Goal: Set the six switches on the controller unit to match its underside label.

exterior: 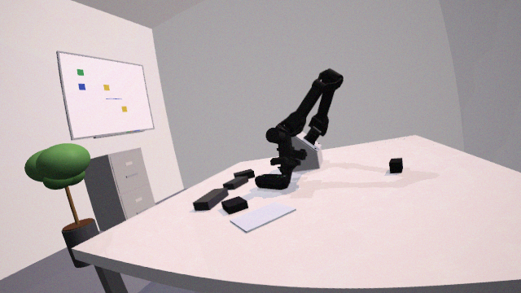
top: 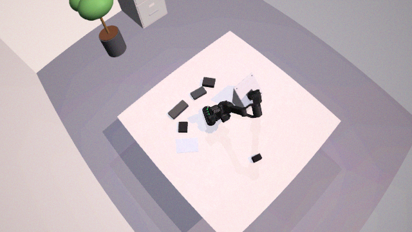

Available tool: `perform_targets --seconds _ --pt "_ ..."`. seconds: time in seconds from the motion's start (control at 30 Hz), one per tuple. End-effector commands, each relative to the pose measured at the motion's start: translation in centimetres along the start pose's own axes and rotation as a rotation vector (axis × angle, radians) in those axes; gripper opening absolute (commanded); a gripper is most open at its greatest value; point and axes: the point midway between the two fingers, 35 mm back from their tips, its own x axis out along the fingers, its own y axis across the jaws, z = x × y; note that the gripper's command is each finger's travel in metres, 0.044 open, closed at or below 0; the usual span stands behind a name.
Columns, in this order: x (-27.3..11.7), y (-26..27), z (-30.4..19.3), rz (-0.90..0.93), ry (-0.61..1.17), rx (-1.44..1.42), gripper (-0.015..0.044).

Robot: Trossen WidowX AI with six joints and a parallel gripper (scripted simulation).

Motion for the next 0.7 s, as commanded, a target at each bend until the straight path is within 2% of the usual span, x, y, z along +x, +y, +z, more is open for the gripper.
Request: perform_targets --seconds 0.0,0.67 --pt "0.33 -1.39 -0.03 -0.013 0.003 -0.019 0.0000" --pt "0.43 -1.70 0.00 -0.013 0.003 -0.019 0.0000"
